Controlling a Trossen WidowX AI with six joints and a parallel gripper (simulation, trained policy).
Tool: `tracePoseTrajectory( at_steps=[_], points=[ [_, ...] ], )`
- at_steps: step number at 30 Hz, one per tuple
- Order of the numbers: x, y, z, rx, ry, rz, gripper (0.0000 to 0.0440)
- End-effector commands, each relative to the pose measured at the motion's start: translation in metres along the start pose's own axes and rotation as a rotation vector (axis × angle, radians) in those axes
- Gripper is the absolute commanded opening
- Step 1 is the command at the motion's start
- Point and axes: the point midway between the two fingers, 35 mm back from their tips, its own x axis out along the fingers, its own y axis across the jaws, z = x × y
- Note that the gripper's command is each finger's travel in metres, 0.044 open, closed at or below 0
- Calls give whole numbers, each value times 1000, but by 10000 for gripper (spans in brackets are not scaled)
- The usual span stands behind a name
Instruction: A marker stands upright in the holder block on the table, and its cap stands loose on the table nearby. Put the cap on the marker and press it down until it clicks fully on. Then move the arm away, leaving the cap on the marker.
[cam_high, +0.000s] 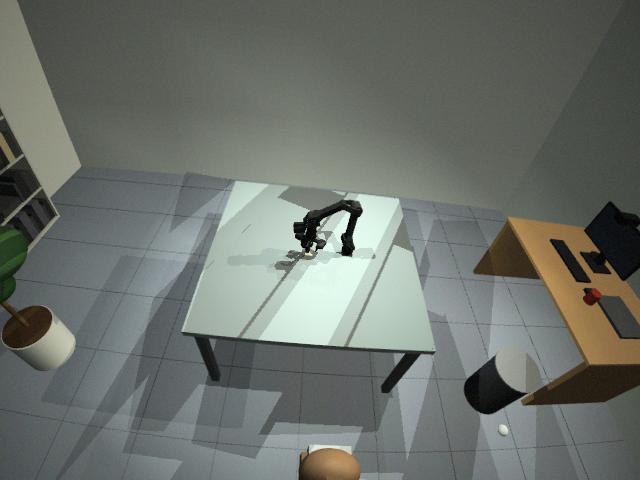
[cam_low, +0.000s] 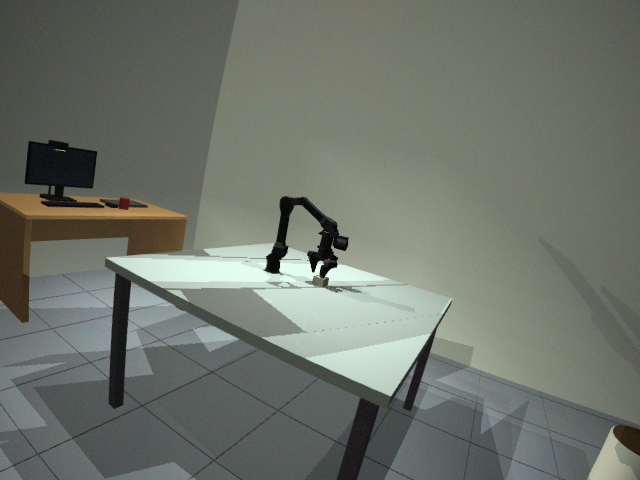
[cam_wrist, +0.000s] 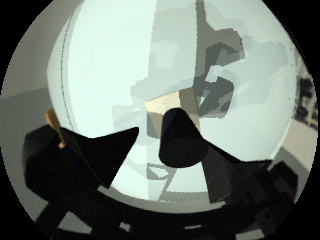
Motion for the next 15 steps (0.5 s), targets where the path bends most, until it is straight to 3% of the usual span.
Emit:
tracePoseTrajectory(
  at_steps=[1,15],
  points=[
    [-6,0,1,-16,-24,-26,440],
    [-49,-3,5,-61,-88,-103,440]
  ],
)
